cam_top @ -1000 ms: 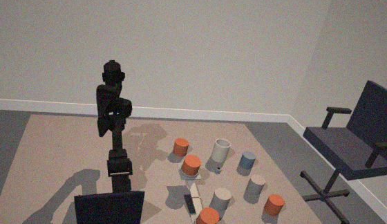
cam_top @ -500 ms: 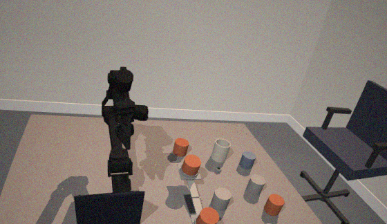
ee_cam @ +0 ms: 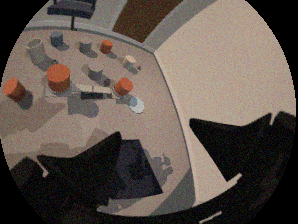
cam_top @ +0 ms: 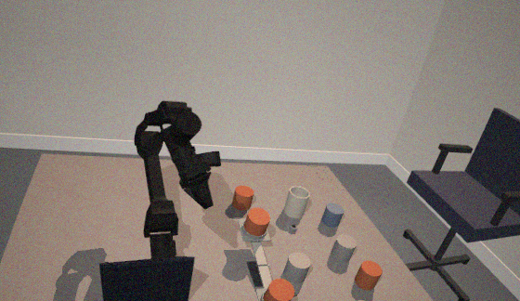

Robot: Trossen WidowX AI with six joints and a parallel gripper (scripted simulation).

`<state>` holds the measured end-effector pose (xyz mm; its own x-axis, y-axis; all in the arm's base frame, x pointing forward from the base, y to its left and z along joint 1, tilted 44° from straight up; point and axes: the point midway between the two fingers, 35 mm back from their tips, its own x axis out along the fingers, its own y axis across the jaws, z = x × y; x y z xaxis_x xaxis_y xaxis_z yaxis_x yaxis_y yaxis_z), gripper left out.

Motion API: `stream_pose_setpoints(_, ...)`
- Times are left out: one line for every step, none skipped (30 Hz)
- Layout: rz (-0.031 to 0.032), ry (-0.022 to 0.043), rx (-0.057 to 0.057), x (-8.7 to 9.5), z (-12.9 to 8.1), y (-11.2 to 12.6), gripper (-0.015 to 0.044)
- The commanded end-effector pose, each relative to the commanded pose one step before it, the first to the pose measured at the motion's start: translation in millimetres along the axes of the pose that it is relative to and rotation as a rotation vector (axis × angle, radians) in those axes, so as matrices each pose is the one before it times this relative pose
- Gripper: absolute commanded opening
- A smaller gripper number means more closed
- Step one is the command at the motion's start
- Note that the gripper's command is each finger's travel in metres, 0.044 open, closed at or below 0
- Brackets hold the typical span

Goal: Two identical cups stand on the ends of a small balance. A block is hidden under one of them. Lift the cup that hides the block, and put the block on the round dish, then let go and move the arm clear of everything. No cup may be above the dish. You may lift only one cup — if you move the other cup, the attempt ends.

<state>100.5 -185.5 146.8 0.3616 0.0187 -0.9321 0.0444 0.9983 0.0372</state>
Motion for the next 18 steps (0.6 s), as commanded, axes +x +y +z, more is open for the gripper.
stream_pose_setpoints(0.09912, -0.05791, 0.0403, 15.45, 12.02, 8.73, 0.0440)
stream_pose_setpoints(0.02648, -0.01605, 0.0112, 3.88, 3.39, 2.16, 0.0440)
stream_pose_setpoints(0.02664, -0.01556, 0.0117, 3.89, 3.27, 2.18, 0.0440)
stream_pose_setpoints(0.02679, -0.01507, 0.0122, 3.89, 3.15, 2.19, 0.0440)
stream_pose_setpoints(0.02691, -0.01459, 0.0127, 3.90, 3.02, 2.20, 0.0440)
stream_pose_setpoints(0.02702, -0.01411, 0.0131, 3.90, 2.90, 2.20, 0.0440)
stream_pose_setpoints(0.02708, -0.01362, 0.0136, 3.90, 2.78, 2.20, 0.0440)
stream_pose_setpoints(0.02717, -0.01316, 0.0141, 3.90, 2.66, 2.19, 0.0440)
stream_pose_setpoints(0.02722, -0.01270, 0.0146, 3.89, 2.54, 2.18, 0.0440)
stream_pose_setpoints(0.02724, -0.01225, 0.0151, 3.89, 2.43, 2.16, 0.0440)
stream_pose_setpoints(0.02725, -0.01180, 0.0156, 3.88, 2.31, 2.14, 0.0440)
stream_pose_setpoints(0.02724, -0.01136, 0.0160, 3.87, 2.20, 2.11, 0.0440)
stream_pose_setpoints(0.02721, -0.01093, 0.0165, 3.86, 2.08, 2.08, 0.0440)
stream_pose_setpoints(0.02716, -0.01051, 0.0170, 3.85, 1.97, 2.05, 0.0440)
stream_pose_setpoints(0.02709, -0.01010, 0.0175, 3.83, 1.86, 2.01, 0.0440)
stream_pose_setpoints(0.02701, -0.00970, 0.0180, 3.82, 1.76, 1.97, 0.0440)
stream_pose_setpoints(0.02689, -0.00931, 0.0184, 3.80, 1.65, 1.92, 0.0440)
stream_pose_setpoints(0.02679, -0.00894, 0.0189, 3.78, 1.55, 1.87, 0.0440)
